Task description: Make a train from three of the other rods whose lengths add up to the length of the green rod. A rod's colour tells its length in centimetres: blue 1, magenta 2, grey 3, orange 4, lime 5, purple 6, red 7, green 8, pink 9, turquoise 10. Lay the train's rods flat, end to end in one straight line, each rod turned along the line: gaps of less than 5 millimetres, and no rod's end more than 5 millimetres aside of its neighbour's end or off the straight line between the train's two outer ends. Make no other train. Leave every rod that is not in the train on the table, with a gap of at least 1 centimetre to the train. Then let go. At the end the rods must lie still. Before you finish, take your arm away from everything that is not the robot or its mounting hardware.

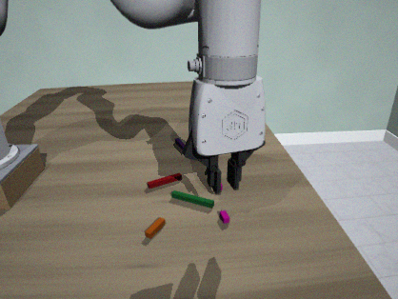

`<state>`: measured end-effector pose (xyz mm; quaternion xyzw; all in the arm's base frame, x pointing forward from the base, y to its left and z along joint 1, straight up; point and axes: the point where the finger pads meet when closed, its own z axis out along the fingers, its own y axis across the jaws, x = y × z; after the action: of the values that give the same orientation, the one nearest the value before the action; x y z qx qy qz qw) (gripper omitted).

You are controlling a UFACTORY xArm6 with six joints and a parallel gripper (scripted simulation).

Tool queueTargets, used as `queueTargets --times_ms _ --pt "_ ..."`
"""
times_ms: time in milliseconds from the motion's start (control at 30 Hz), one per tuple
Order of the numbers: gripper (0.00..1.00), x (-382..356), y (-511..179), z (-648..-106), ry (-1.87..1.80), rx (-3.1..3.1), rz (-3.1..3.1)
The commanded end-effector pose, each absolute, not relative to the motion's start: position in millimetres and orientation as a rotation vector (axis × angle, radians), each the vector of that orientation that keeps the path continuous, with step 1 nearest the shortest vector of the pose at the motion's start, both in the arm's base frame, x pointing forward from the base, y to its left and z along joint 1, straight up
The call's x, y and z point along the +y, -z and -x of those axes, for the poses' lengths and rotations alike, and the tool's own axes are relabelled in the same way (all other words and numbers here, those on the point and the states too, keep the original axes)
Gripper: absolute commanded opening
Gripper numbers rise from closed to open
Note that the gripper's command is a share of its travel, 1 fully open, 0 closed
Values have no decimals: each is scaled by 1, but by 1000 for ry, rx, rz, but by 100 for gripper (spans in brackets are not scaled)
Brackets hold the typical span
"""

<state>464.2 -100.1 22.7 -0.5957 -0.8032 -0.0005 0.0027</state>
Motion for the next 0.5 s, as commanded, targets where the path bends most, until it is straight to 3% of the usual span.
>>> queueTargets --times_ms 0,467 --pt "24 -100 -22 -466 4 -2511 1885" --pt "24 -100 -4 -466 3 -2505 1893"
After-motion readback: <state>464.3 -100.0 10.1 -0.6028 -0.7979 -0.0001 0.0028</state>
